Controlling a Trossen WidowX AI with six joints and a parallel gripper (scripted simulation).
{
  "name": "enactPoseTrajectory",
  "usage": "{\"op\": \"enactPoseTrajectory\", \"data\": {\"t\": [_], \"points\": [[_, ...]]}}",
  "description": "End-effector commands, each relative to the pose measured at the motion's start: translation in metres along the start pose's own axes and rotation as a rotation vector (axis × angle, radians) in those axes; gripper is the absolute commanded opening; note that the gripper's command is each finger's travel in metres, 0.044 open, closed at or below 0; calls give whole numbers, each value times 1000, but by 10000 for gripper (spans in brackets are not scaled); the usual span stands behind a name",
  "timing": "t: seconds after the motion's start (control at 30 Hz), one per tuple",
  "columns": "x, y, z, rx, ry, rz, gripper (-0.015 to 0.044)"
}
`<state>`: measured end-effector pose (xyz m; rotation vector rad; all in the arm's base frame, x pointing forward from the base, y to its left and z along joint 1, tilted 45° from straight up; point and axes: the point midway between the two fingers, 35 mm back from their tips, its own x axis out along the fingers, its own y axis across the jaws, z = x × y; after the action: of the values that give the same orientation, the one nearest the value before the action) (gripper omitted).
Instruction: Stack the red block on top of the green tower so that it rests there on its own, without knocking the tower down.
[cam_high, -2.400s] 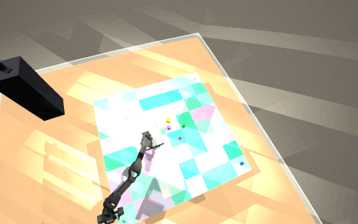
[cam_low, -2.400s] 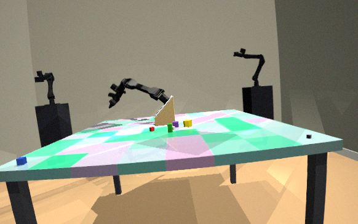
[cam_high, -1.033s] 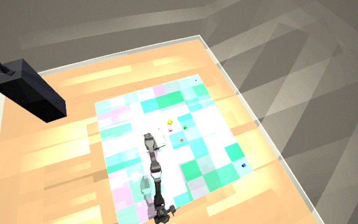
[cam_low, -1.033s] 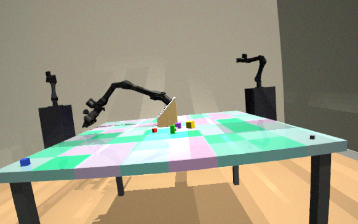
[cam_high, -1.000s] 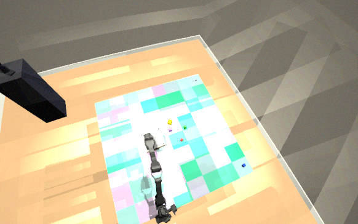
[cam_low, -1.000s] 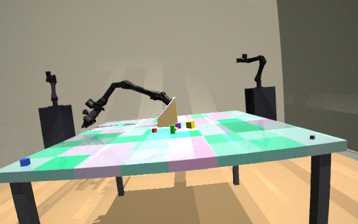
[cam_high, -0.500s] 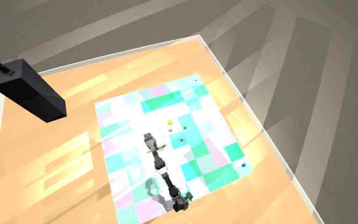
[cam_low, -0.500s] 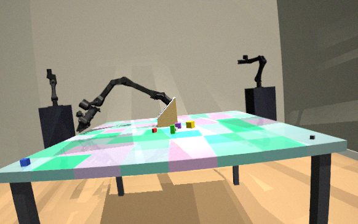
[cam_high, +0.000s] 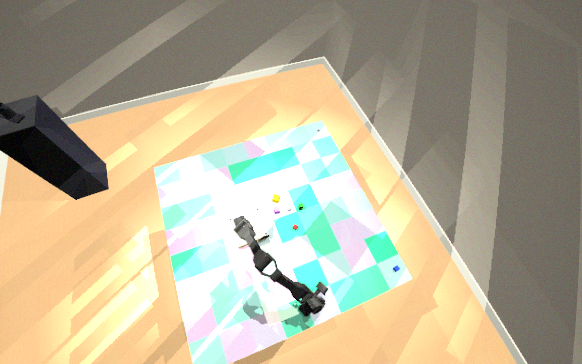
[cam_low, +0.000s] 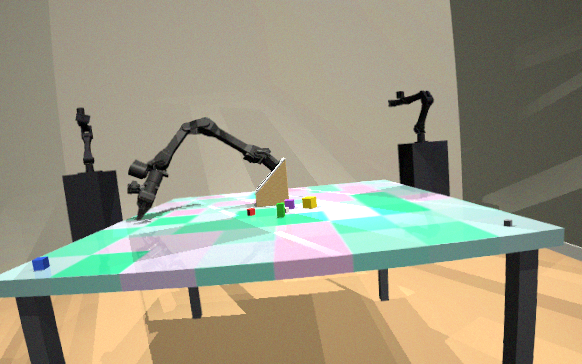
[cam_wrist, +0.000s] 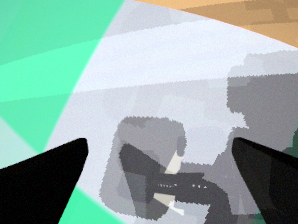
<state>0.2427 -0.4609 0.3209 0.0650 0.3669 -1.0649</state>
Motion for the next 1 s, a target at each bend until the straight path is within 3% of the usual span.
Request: {"op": "enactPoseTrajectory", "data": {"t": [0.0,0.5,0.97], "points": [[-1,44,-25,-70,80,39,440],[-33,181,-141,-448,352,191,440],[-105,253,-252,-1029,564,273,440]]}}
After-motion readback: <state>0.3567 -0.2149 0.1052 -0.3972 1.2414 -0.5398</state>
